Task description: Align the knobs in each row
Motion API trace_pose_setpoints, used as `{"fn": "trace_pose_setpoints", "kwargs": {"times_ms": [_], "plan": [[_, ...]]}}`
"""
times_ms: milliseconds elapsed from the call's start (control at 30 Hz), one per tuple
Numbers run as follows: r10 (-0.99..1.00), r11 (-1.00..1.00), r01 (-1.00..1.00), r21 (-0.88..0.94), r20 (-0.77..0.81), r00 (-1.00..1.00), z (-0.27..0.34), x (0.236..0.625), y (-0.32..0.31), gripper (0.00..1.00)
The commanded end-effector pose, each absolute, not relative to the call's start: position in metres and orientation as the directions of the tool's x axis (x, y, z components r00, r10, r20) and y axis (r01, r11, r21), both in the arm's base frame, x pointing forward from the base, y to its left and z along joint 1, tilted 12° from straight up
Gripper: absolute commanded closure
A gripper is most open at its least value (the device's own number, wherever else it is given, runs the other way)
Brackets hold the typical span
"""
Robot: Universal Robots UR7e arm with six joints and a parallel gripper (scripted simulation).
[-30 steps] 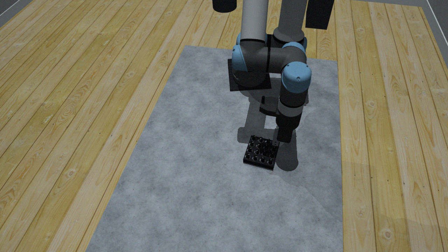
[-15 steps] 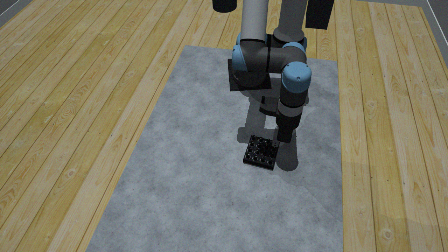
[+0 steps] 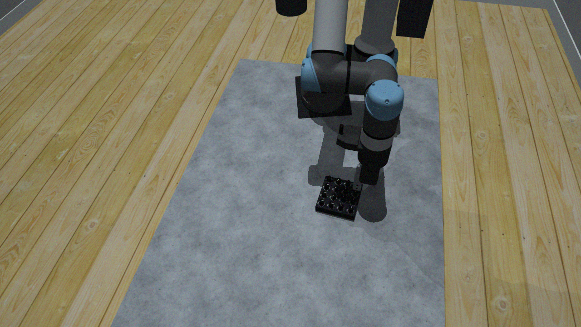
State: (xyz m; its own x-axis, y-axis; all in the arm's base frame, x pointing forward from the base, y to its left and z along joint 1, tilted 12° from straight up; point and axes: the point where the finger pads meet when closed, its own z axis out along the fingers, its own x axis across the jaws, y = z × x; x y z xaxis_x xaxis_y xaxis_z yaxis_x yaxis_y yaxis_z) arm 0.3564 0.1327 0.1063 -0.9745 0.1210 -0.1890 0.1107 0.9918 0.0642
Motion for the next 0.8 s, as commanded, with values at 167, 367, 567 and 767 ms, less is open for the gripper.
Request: {"fn": "trace_pose_setpoints", "kwargs": {"times_ms": [167, 367, 567, 767], "plan": [[0.121, 0.992, 0.111, 0.065, -0.191, -0.974, 0.124, 0.353, 0.132, 0.54], [0.121, 0.992, 0.111, 0.065, -0.191, -0.974, 0.139, 0.350, 0.131, 0.54], [0.121, 0.992, 0.111, 0.065, -0.191, -0.974, 0.143, 0.350, 0.131, 0.54], [0.121, 0.992, 0.111, 0.065, -0.191, -0.974, 0.143, 0.350, 0.131, 0.54]]}}
